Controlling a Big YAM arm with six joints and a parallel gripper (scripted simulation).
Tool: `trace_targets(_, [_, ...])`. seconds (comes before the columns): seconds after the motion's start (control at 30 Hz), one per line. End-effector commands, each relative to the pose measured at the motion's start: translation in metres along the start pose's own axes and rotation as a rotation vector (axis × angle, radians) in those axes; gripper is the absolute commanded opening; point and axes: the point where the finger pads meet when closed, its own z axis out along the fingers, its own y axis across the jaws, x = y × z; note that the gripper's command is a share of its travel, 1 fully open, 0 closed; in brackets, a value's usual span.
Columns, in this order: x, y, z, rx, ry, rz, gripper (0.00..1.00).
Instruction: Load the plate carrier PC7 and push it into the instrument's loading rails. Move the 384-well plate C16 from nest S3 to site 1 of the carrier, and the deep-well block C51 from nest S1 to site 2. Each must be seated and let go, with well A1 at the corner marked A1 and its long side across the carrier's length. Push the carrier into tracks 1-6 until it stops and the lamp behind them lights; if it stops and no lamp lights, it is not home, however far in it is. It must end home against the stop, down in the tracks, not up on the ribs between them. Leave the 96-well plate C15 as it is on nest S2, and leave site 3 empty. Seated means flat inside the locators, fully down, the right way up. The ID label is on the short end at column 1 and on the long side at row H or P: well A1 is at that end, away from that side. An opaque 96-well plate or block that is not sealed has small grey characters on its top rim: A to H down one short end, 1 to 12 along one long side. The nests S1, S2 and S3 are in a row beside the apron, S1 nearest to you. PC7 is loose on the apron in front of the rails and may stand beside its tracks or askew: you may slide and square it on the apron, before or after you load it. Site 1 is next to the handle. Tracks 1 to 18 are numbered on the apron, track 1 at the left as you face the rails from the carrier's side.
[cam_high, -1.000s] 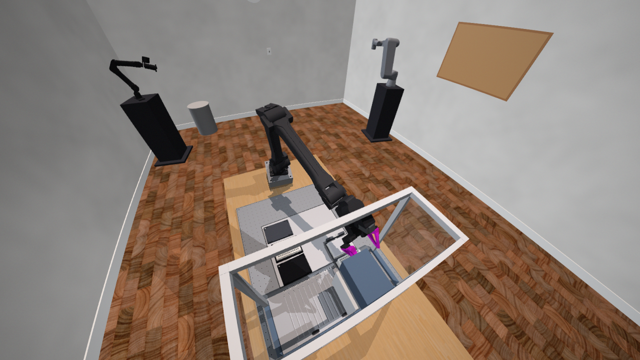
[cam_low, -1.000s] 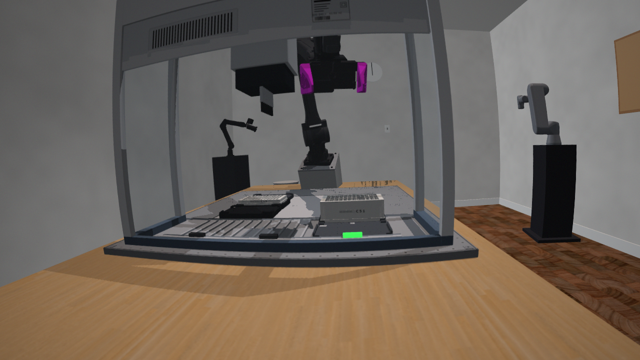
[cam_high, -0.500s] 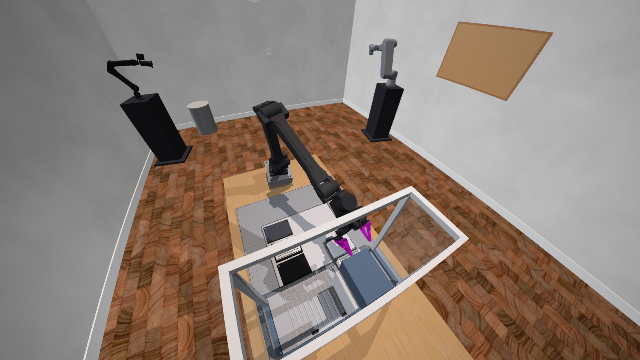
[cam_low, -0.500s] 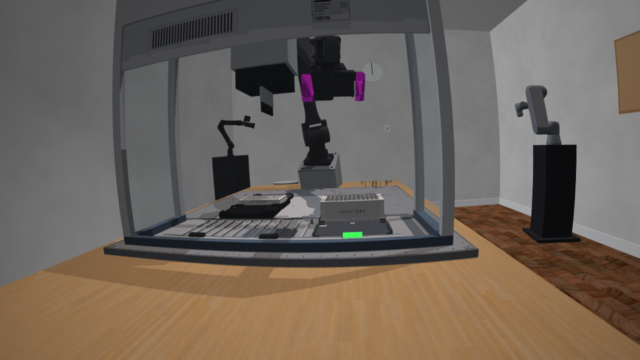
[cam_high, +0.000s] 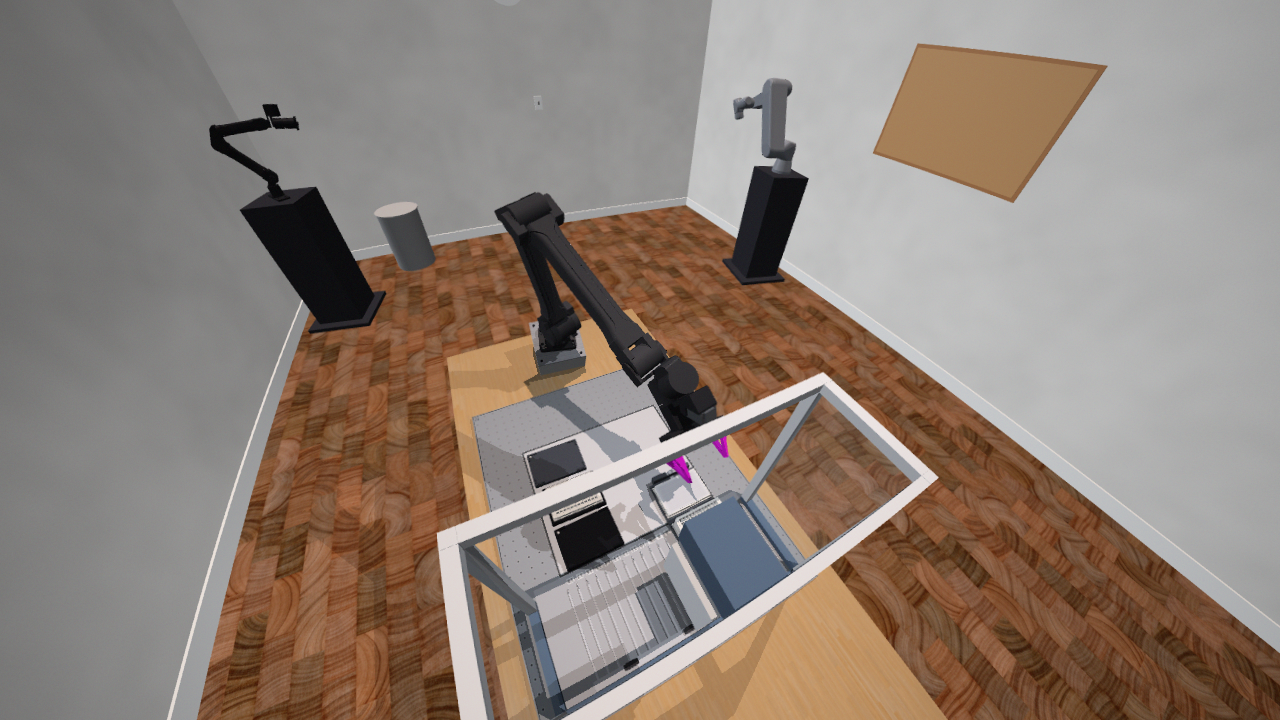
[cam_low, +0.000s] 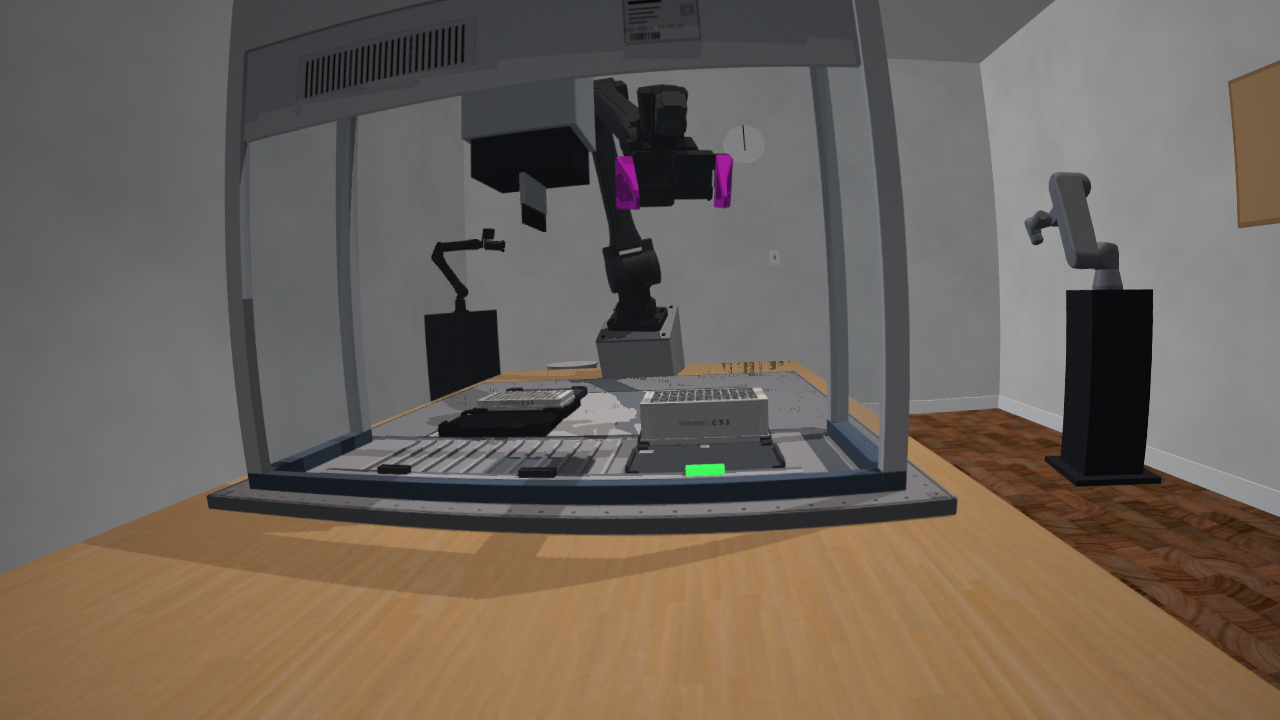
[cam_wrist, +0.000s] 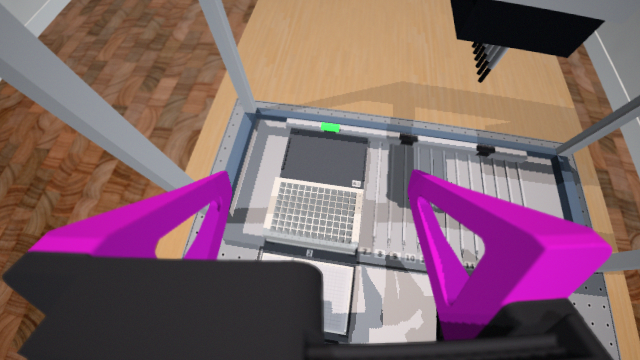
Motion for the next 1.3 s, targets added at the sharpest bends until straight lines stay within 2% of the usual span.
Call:
trace_targets(0.0, [-0.043, 0.004, -0.018, -0.007, -0.099, 0.026, 1.00])
trace_targets(0.03, [-0.031, 0.006, -0.020, -0.009, -0.083, 0.024, 1.00])
trace_targets(0.47, [-0.002, 0.017, -0.062, -0.009, -0.079, 0.027, 1.00])
trace_targets(0.53, [-0.002, 0.017, -0.062, -0.009, -0.079, 0.027, 1.00])
trace_targets(0.57, [-0.021, 0.016, -0.066, -0.007, -0.112, 0.034, 1.00])
trace_targets(0.6, [0.002, 0.019, -0.068, -0.009, -0.078, 0.026, 1.00])
trace_targets(1.03, [0.033, 0.031, -0.110, -0.011, -0.065, 0.029, 1.00])
trace_targets(1.1, [0.033, 0.031, -0.110, -0.011, -0.065, 0.029, 1.00])
trace_targets(1.13, [0.011, 0.030, -0.114, -0.008, -0.101, 0.039, 1.00])
trace_targets(1.17, [0.039, 0.033, -0.116, -0.011, -0.059, 0.026, 1.00])
trace_targets(1.27, [0.049, 0.036, -0.125, -0.012, -0.044, 0.023, 1.00])
